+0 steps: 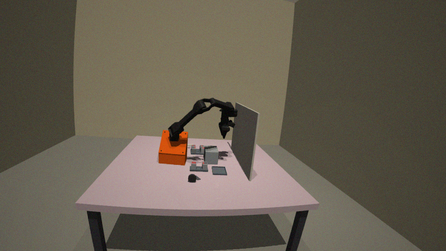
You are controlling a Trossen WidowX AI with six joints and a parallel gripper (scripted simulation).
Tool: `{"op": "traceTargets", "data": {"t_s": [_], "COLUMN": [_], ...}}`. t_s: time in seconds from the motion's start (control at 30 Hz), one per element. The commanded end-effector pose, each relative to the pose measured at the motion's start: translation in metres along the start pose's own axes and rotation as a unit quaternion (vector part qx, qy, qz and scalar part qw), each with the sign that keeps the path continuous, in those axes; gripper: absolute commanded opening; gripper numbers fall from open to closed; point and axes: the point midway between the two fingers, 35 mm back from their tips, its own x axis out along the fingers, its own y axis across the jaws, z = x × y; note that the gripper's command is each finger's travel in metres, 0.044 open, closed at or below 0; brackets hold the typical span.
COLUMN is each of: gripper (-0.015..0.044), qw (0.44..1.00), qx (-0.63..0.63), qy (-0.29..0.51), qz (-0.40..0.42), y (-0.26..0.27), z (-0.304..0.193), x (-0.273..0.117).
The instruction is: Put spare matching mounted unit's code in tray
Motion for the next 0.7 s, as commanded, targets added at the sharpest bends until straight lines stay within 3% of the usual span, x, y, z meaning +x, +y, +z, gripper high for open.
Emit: {"op": "traceTargets", "data": {"t_s": [0.0,0.2,0.37,0.57,0.67], "gripper": [0.0440,0.0440,0.0440,0.0440,0.0440], "qw": [0.997,0.936,0.837,0.700,0.676], "qx": [-0.079,-0.352,-0.546,-0.714,-0.737], "qy": [-0.002,-0.008,-0.009,-0.005,-0.004], "qz": [0.003,0.011,0.010,0.005,0.004], "y": [0.027,0.112,0.166,0.207,0.212], "z": [-0.008,-0.049,-0.092,-0.141,-0.149], "x": [0.002,0.016,0.033,0.056,0.060]}}
